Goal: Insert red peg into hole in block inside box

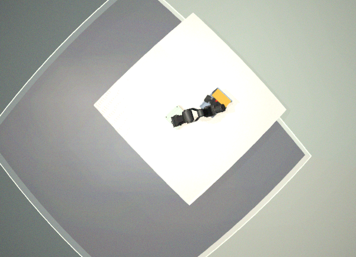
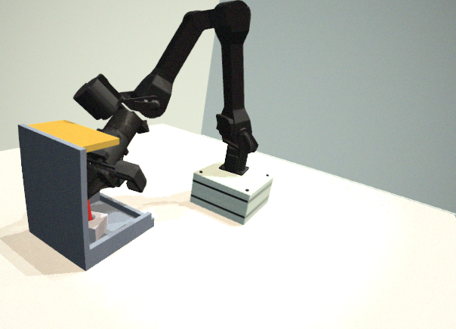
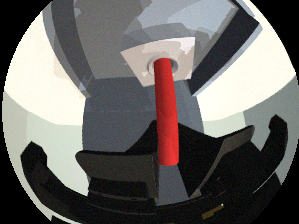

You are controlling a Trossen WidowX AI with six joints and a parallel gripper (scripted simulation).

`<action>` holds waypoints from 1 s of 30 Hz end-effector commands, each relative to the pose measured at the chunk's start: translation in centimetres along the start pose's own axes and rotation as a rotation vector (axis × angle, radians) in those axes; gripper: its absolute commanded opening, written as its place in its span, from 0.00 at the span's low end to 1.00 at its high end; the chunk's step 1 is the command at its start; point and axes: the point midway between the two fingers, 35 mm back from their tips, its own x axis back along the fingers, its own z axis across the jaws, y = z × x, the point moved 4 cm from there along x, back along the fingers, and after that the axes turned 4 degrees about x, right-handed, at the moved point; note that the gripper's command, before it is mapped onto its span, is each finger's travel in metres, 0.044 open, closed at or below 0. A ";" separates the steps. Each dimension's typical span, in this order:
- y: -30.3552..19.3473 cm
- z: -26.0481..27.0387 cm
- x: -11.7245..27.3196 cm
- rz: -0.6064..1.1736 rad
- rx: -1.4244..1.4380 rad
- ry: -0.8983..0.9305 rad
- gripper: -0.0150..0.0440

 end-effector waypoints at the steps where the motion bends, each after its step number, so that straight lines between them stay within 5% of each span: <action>1: 0.7 -0.1 -0.2 -0.019 -0.012 0.000 0.25; 30: 1.4 -0.2 -0.7 -0.019 -0.012 0.000 0.25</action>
